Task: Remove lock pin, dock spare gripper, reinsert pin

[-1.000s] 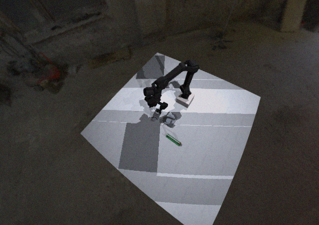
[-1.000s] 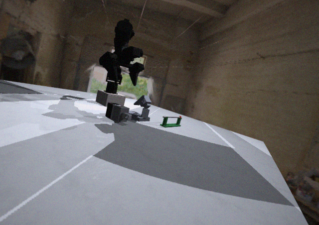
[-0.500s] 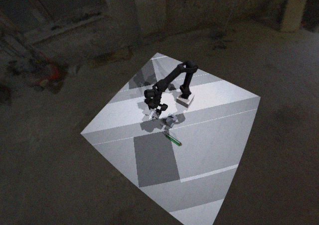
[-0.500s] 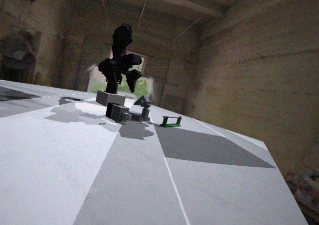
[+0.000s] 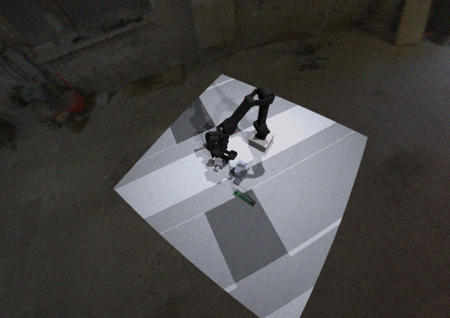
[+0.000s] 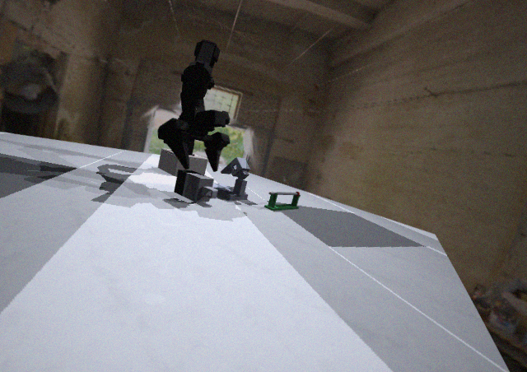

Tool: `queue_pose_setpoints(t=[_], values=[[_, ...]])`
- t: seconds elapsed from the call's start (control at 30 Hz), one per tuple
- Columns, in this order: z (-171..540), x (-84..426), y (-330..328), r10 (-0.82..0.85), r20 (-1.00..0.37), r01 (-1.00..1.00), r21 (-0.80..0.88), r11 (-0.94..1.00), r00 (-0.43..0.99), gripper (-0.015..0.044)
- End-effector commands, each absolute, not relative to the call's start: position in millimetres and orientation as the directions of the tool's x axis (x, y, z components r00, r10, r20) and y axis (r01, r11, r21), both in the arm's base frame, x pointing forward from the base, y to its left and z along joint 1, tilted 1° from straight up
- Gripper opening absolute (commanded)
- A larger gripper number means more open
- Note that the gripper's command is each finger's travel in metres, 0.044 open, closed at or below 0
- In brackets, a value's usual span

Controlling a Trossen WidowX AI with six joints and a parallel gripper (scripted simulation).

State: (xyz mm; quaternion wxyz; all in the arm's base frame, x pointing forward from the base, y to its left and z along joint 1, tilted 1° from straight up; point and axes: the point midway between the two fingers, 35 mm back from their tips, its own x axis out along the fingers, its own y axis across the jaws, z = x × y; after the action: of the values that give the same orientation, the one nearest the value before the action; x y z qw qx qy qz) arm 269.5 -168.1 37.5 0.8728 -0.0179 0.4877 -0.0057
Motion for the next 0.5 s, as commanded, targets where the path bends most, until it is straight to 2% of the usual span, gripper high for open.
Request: queue_pose_setpoints(t=[0.0,0.47], values=[[29.0,269.1,-167.4,-0.020,-0.854,-0.012,-0.031,0.999,0.521,0.0440],[5.7,269.8,-168.8,-0.020,-0.854,-0.012,-0.031,0.999,0.521,0.0440]])
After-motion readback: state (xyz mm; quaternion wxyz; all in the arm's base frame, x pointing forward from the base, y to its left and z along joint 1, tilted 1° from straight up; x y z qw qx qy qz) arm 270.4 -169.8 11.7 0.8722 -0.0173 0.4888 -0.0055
